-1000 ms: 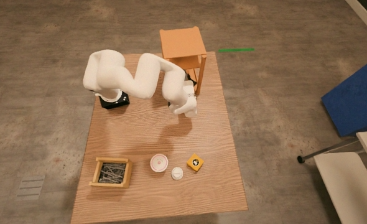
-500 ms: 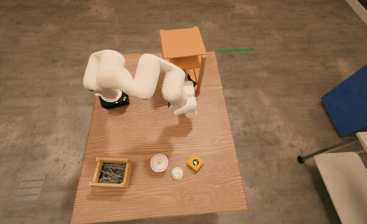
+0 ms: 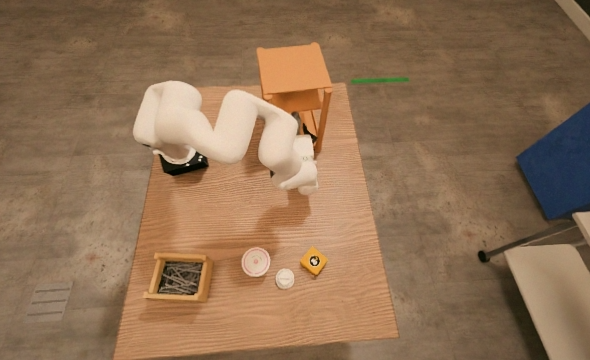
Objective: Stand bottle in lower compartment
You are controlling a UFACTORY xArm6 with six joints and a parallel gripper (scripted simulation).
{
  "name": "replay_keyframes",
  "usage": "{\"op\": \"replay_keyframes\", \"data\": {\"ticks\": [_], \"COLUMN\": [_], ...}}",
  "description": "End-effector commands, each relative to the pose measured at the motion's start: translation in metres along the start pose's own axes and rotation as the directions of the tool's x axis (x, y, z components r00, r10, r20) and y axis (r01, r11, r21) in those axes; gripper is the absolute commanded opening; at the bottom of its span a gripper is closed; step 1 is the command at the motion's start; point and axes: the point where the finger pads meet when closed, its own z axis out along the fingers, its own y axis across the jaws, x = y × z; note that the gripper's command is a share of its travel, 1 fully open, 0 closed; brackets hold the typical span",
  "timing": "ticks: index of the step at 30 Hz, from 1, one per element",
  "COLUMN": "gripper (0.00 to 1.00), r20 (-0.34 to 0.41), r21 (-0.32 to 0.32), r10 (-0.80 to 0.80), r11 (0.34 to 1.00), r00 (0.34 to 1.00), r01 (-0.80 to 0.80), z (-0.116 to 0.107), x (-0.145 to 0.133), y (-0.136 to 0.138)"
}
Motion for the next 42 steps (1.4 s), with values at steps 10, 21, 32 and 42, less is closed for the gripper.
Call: {"op": "replay_keyframes", "data": {"ticks": [10,21,32,42], "gripper": [0.75,0.75,0.75,0.75], "r20": [0.000,0.000,0.000,0.000], "r21": [-0.001,-0.001,-0.001,-0.001], "r10": [-0.003,-0.003,-0.003,-0.003], "r11": [1.000,1.000,1.000,1.000], "r00": [1.000,1.000,1.000,1.000], "r01": [0.003,0.003,0.003,0.003], "z": [-0.031,-0.060,-0.091,-0.109], "x": [-0.001,-0.001,-0.001,-0.001], "y": [-0.001,-0.001,-0.001,-0.001]}}
